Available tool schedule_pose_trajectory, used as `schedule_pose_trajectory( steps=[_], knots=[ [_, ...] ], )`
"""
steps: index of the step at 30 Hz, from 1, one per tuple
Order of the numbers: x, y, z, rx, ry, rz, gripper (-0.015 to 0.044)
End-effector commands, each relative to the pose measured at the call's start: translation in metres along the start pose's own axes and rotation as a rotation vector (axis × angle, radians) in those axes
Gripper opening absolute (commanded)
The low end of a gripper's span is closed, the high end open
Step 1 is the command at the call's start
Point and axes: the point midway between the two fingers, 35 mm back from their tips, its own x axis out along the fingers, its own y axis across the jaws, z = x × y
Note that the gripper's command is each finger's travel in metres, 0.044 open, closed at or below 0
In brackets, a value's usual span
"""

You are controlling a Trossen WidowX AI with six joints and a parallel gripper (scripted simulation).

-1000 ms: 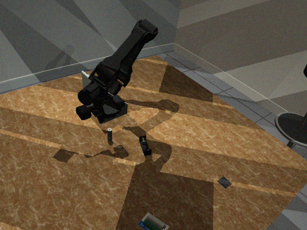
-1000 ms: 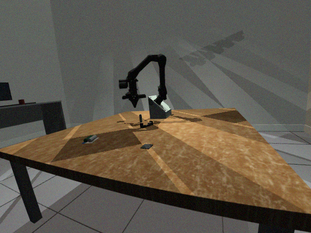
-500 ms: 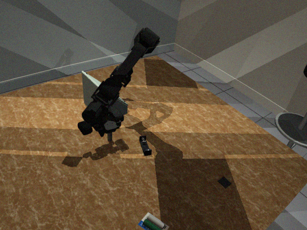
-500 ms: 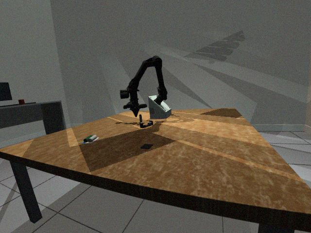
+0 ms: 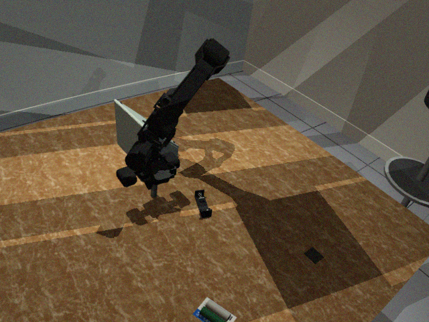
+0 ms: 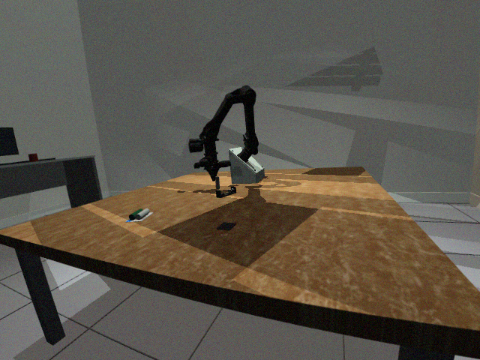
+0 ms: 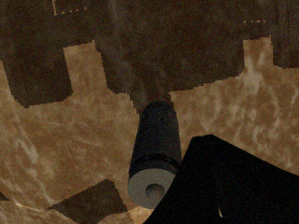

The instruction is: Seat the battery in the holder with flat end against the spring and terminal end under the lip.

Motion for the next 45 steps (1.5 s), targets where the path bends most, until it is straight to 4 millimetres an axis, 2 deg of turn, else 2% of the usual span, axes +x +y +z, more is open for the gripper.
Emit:
schedule_pose_trajectory(
  steps=[1,21,22,24,30,32,45],
  knots=[
    [0.0,0.008,0.0,0.002,-0.006,0.002,0.0],
    [0.001,0.041,-0.002,0.002,-0.005,0.008,0.0],
    [0.0,0.035,-0.001,0.0,0.001,0.005,0.0],
    [-0.011,0.034,0.0,0.001,0.0,0.003,0.0],
    [-0.066,0.038,0.0,0.003,-0.004,0.003,0.0],
    [-0.078,0.04,-0.002,0.003,-0.004,0.004,0.0],
    [-0.076,0.041,-0.003,0.009,-0.004,0.012,0.0]
  ],
)
